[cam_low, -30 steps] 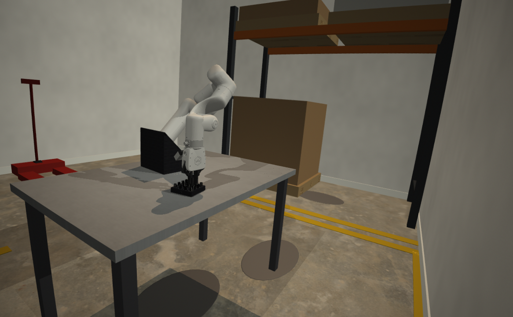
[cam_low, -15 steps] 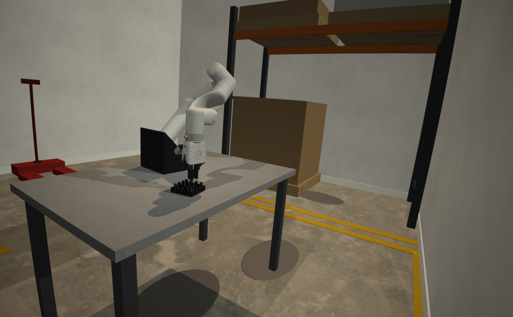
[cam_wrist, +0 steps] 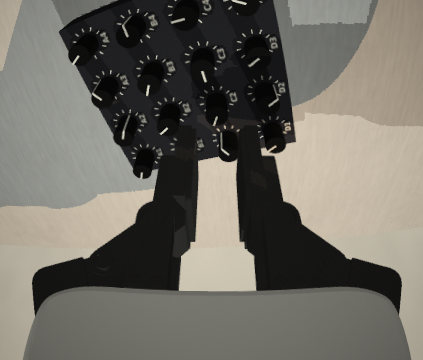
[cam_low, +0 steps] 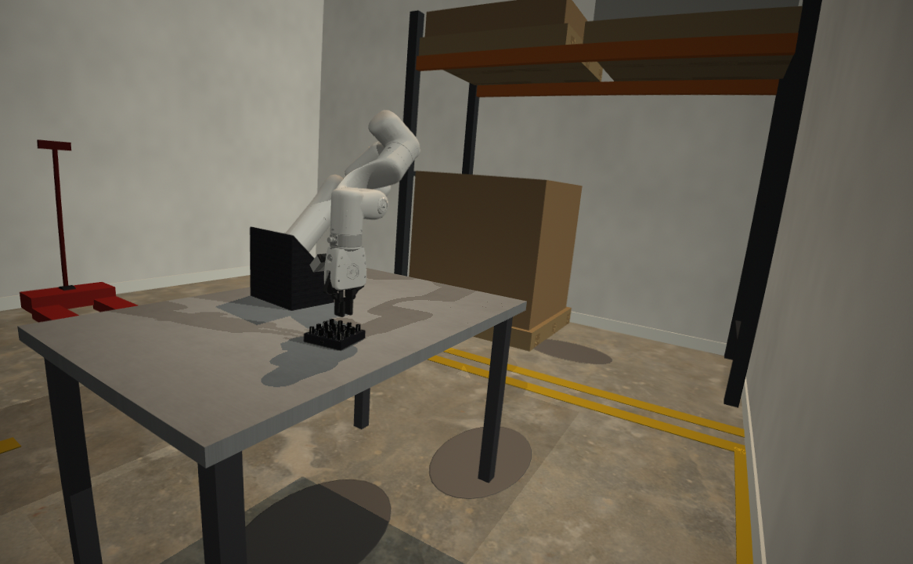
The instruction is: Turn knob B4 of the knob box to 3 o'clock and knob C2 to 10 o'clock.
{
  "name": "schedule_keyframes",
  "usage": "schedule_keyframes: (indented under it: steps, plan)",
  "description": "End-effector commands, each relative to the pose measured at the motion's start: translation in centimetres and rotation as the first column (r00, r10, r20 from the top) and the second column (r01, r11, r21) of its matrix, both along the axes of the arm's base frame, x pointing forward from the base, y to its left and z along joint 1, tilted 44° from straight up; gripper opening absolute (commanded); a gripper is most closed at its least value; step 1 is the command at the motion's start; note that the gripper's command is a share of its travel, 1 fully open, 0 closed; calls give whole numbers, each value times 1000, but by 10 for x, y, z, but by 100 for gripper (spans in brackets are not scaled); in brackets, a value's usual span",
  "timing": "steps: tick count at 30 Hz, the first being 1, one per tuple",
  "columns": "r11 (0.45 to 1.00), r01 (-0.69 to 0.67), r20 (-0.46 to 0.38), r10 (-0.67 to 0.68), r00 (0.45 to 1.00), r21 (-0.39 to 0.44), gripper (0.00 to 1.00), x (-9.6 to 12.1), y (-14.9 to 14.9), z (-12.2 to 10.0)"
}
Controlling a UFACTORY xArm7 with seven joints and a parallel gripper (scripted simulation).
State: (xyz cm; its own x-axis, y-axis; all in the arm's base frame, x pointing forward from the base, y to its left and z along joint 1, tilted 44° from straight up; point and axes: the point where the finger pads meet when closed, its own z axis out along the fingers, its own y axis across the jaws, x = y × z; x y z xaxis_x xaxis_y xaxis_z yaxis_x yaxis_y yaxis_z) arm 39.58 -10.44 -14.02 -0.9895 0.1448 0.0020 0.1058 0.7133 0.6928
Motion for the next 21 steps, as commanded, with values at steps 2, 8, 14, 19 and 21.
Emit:
schedule_keyframes:
  steps: [2, 8, 14, 19, 21]
  plan:
    - [1000, 3, 2, -3, 1000, -4, 19, 1, -3, 1]
    - [1000, 3, 2, -3, 1000, -4, 100, 0, -6, 4]
    - [1000, 3, 2, -3, 1000, -4, 100, -2, -24, 23]
    - [1000, 3, 2, -3, 1000, -4, 100, -5, -43, 43]
    - [1000, 3, 2, -3, 1000, -4, 100, -6, -48, 48]
